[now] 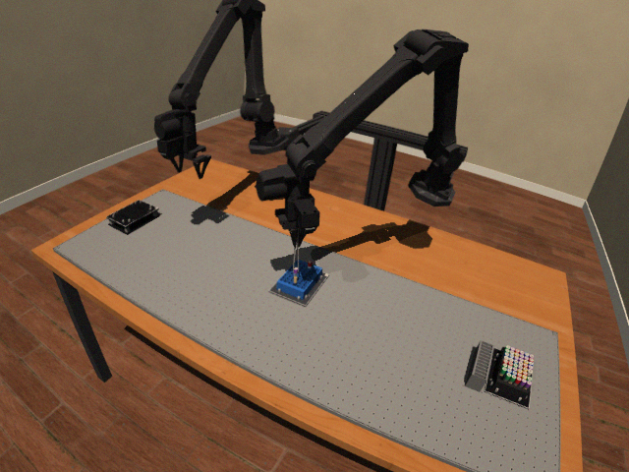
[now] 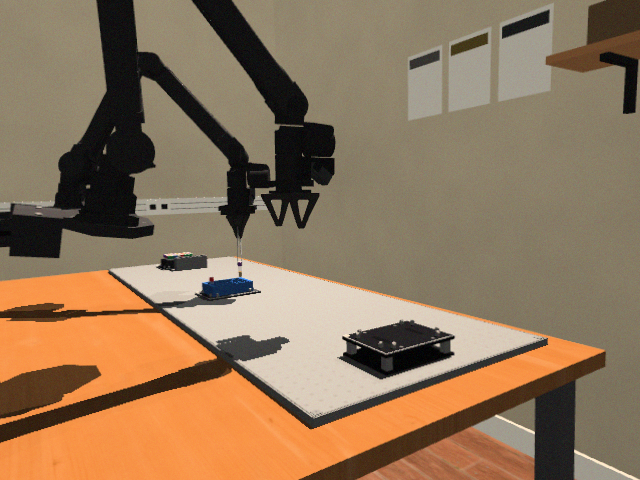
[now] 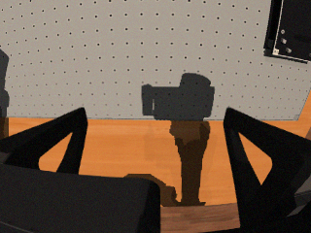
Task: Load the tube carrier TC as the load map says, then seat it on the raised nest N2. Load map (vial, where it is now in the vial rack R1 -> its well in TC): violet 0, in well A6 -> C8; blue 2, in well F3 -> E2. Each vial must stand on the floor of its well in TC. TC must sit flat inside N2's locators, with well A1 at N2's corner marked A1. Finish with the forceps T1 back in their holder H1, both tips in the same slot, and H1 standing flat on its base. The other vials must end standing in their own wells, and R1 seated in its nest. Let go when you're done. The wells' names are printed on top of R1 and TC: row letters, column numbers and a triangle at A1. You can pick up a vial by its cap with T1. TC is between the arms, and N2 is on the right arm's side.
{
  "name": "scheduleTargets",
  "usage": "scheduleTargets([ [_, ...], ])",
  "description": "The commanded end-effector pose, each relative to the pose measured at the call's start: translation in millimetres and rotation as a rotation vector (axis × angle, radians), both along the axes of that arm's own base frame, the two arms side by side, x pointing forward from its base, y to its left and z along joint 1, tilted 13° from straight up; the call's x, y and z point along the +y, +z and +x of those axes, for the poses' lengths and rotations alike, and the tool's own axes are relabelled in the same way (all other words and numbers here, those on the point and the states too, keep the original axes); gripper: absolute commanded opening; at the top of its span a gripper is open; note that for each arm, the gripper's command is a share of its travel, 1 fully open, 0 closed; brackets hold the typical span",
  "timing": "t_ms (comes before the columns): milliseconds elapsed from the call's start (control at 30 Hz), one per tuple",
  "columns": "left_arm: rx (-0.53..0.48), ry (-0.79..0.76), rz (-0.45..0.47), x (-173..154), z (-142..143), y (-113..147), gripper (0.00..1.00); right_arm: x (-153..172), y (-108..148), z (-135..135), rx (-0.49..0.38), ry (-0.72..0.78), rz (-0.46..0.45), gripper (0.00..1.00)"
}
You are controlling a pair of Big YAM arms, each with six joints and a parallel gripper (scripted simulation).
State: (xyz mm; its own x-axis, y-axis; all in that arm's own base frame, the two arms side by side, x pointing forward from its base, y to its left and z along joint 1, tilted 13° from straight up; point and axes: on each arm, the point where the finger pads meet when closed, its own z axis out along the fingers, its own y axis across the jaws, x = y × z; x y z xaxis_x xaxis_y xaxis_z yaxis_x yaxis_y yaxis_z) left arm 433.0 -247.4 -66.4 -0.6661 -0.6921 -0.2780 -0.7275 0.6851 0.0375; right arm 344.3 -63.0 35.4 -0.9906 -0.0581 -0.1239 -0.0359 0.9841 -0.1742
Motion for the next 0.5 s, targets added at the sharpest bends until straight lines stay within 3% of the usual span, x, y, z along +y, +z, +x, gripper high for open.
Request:
scheduleTargets([
  [0,-0.006,-0.001,0.001,1.9,5.4,-7.2,0.09,-4.8,24.5,30.7,-0.082,-0.019,-0.008,1.00],
  [467,-0.006,-0.003,0.003,2.2,5.7,-10.1,0.09,-4.8,24.5,30.7,-0.082,-0.019,-0.008,1.00],
])
